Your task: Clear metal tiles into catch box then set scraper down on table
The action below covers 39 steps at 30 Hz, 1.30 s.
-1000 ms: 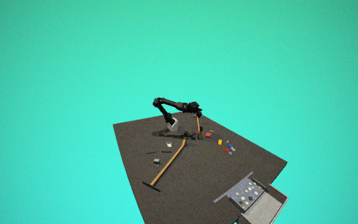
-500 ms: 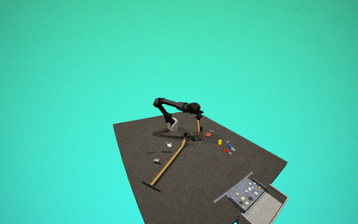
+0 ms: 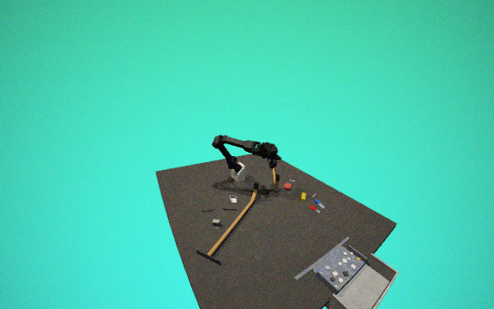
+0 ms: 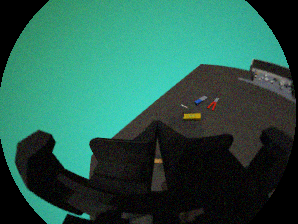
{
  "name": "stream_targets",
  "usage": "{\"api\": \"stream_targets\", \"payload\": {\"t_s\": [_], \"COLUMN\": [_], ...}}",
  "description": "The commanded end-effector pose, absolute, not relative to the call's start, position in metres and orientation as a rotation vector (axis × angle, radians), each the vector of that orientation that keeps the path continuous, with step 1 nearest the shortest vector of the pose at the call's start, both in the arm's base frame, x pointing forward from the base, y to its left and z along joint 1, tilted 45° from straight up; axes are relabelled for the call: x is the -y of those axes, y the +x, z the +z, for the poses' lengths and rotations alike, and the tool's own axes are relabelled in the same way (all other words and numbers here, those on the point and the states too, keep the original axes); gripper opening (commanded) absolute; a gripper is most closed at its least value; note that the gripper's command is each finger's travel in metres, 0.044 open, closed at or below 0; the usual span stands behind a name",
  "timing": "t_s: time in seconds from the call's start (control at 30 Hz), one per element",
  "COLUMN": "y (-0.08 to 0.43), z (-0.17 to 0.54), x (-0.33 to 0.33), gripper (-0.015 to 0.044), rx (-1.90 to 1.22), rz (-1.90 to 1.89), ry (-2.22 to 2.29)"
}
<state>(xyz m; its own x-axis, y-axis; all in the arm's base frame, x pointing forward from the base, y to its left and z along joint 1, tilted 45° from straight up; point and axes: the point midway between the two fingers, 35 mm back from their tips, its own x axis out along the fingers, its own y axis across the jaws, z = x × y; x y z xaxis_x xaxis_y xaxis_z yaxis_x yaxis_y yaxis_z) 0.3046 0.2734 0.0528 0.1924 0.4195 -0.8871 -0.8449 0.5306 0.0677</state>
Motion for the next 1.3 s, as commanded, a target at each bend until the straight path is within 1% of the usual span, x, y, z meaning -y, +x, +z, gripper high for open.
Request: {"api": "stream_targets", "payload": {"t_s": [0.0,1.27], "y": [0.318,0.396], "z": [0.057,0.1], "x": [-0.267,-0.195], "gripper": [0.0,0.0], "rx": [-1.05,-1.143], "rz": [0.873,0.37], "ry": [-0.491,-0.441]}}
